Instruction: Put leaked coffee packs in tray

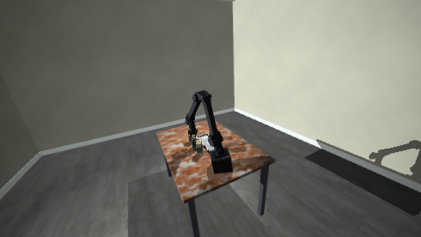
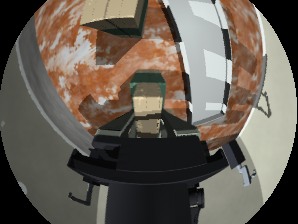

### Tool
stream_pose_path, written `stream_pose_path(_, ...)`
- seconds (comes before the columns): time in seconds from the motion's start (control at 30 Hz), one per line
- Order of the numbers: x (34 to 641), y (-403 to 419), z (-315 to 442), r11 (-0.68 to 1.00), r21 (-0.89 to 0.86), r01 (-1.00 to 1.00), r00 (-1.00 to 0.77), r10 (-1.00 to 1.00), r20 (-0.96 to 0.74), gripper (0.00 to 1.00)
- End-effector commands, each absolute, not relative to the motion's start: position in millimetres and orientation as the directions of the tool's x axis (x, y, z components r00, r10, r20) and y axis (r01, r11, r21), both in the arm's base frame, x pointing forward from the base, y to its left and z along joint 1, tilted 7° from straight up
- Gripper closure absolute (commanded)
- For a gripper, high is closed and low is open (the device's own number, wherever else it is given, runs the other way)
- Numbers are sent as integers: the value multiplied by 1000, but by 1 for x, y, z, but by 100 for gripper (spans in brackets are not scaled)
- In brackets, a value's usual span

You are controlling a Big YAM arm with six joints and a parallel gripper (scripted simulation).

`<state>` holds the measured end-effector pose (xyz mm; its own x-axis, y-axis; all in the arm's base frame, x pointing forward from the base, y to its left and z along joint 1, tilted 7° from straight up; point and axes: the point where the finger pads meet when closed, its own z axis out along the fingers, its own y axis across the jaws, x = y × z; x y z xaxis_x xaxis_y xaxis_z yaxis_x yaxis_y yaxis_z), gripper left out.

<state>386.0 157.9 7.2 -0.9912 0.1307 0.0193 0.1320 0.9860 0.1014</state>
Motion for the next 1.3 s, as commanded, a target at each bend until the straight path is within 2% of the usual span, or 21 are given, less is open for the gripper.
stream_pose_path(0.0,414,163,50,981,142,130,-989,139,-58,76)
stream_pose_path(0.4,413,157,86,982,143,125,-989,134,-62,76)
stream_pose_path(1.27,414,157,87,982,145,124,-989,135,-66,76)
